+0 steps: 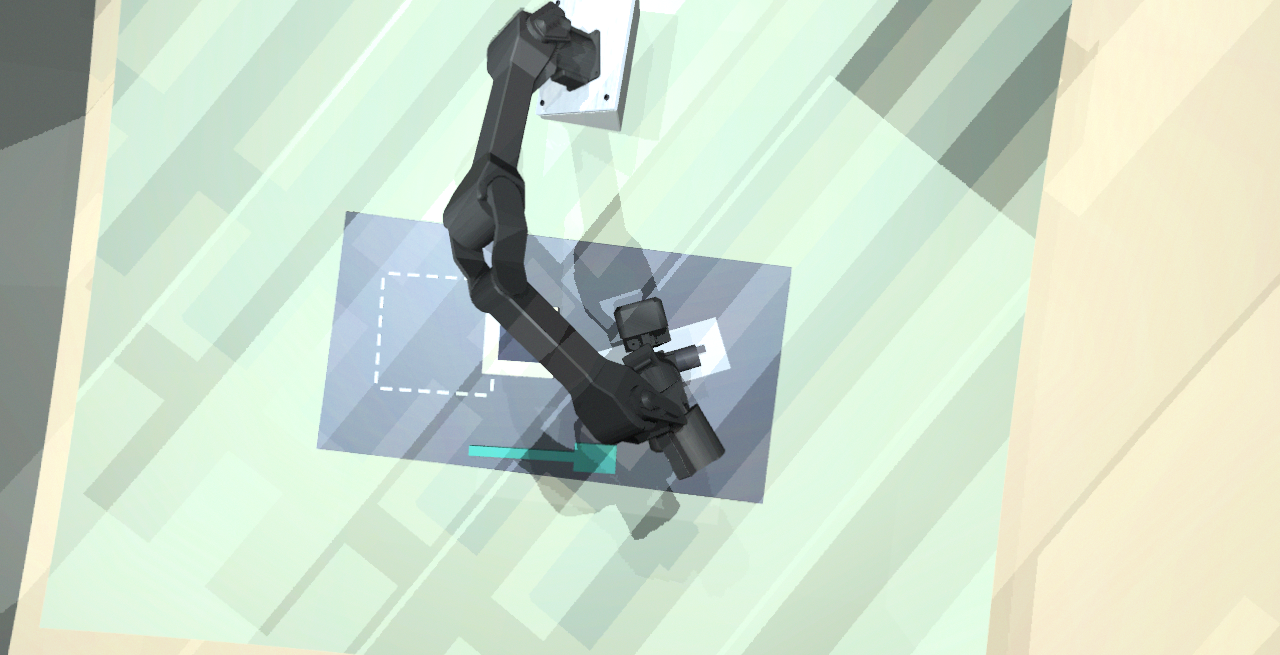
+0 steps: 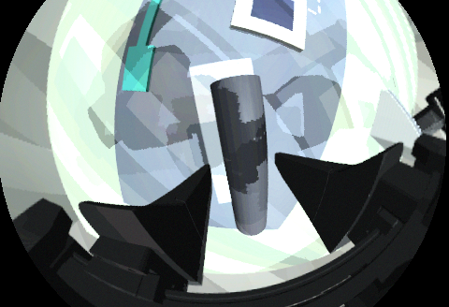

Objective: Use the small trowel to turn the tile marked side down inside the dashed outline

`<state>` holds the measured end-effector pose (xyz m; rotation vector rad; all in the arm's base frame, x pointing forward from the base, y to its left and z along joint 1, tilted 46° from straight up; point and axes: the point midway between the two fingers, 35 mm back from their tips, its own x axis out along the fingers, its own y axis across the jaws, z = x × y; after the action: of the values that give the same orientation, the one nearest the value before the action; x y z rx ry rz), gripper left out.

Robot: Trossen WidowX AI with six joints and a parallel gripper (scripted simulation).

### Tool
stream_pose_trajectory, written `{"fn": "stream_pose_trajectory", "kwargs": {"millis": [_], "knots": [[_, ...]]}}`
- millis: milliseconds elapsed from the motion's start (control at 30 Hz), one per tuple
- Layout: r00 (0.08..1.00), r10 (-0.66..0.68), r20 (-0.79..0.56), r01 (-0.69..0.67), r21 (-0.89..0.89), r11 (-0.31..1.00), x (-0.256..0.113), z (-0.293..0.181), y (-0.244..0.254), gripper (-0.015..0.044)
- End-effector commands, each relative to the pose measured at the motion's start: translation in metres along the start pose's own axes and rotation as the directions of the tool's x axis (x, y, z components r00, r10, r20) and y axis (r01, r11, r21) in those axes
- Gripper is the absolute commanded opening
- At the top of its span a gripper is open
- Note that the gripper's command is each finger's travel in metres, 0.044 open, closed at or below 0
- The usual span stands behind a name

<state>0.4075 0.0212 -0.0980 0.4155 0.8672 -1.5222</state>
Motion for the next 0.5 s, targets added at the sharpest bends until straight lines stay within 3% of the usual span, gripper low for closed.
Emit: {"fn": "stream_pose_trajectory", "kwargs": {"millis": [0, 167, 300, 467], "knots": [[1.000, 0.003, 0.003, -0.003, 0.006, 1.000, -0.001, 0.000, 0.001, 0.0270], [1.000, 0.003, 0.002, -0.003, 0.006, 1.000, -0.003, 0.000, 0.000, 0.0270], [1.000, 0.002, 0.002, -0.002, 0.006, 1.000, -0.043, 0.000, -0.003, 0.0270], [1.000, 0.002, 0.002, -0.002, 0.006, 1.000, -0.046, 0.000, -0.003, 0.0270]]}}
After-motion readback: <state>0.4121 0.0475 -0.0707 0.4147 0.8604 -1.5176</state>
